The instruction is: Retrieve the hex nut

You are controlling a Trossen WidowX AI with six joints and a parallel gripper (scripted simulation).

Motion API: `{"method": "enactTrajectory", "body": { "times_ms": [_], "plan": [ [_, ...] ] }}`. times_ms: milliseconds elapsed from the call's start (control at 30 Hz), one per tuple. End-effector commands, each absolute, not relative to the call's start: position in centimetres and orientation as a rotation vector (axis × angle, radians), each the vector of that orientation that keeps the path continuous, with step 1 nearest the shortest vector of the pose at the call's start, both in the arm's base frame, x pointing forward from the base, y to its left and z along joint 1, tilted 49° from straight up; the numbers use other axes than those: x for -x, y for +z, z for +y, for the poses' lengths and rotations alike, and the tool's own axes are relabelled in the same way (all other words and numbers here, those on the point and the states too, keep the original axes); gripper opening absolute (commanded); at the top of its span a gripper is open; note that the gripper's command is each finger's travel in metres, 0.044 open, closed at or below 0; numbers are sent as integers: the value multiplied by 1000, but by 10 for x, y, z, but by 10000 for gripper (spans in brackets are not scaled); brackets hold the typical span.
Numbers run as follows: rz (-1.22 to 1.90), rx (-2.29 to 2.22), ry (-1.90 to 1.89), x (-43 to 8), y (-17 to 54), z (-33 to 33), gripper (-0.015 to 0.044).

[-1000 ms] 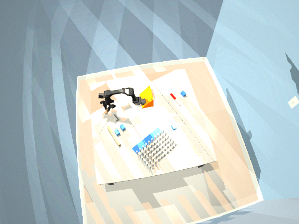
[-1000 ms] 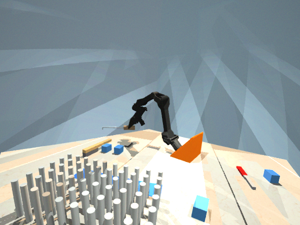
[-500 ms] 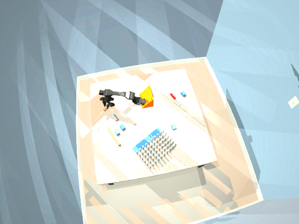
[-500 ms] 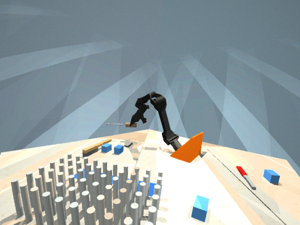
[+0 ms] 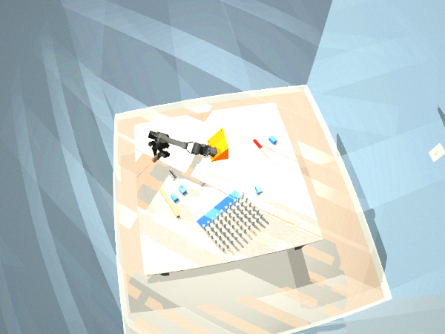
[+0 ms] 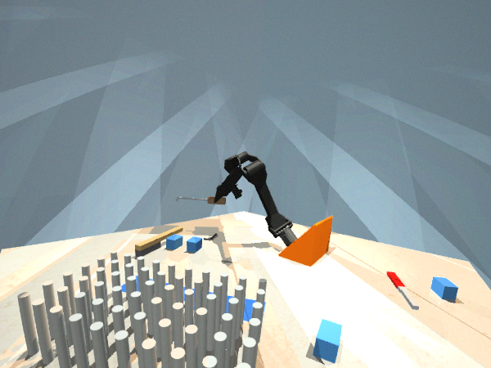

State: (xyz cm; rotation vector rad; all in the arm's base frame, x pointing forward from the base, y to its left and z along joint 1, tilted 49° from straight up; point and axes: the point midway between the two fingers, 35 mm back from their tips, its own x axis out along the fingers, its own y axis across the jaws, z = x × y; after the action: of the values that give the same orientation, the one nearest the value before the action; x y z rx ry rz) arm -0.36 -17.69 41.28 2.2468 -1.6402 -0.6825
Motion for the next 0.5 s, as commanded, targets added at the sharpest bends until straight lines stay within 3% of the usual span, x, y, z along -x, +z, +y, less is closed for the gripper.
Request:
{"method": "enactTrajectory", "body": {
  "times_ms": [0,467],
  "plan": [
    [-1632,-2238,-678,2,415,-176,0],
    [-1629,-2240,-686,7,409,-183,0]
  ]
}}
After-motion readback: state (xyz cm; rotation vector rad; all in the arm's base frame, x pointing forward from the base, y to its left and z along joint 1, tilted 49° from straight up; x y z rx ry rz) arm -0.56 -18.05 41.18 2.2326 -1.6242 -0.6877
